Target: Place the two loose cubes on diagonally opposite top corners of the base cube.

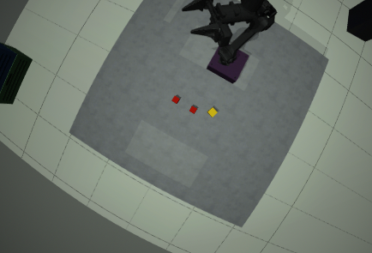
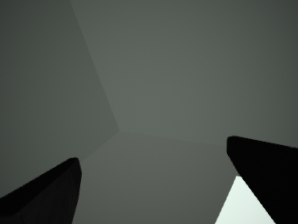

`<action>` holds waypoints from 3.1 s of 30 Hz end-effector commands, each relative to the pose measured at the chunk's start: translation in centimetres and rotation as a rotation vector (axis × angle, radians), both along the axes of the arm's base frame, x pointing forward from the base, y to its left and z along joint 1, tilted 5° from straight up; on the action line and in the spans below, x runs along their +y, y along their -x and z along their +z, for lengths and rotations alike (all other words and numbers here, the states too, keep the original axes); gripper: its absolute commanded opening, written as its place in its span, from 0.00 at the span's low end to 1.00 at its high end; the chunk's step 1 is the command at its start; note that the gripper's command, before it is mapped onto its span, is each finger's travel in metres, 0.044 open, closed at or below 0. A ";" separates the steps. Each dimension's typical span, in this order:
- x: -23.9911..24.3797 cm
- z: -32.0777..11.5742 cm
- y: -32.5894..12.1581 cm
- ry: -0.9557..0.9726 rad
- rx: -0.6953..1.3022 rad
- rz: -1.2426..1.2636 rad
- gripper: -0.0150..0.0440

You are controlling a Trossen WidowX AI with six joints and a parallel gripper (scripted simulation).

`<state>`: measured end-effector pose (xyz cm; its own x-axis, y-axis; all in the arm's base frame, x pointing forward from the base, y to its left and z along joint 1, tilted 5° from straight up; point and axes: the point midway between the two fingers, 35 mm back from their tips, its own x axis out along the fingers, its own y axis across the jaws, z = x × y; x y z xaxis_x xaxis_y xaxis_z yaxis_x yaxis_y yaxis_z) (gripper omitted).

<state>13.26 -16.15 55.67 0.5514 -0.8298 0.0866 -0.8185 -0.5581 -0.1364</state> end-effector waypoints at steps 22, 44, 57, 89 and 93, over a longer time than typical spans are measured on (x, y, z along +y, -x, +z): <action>-7.7 -25.4 -17.3 -0.917 0.200 -0.022 0.70; -3.3 -49.4 -17.3 -1.611 0.406 -0.590 0.70; -3.5 -55.7 -17.0 -1.611 0.406 -0.590 0.70; -3.5 -60.4 -16.7 -1.611 0.406 -0.591 0.70; -3.5 -60.4 -16.7 -1.611 0.406 -0.591 0.53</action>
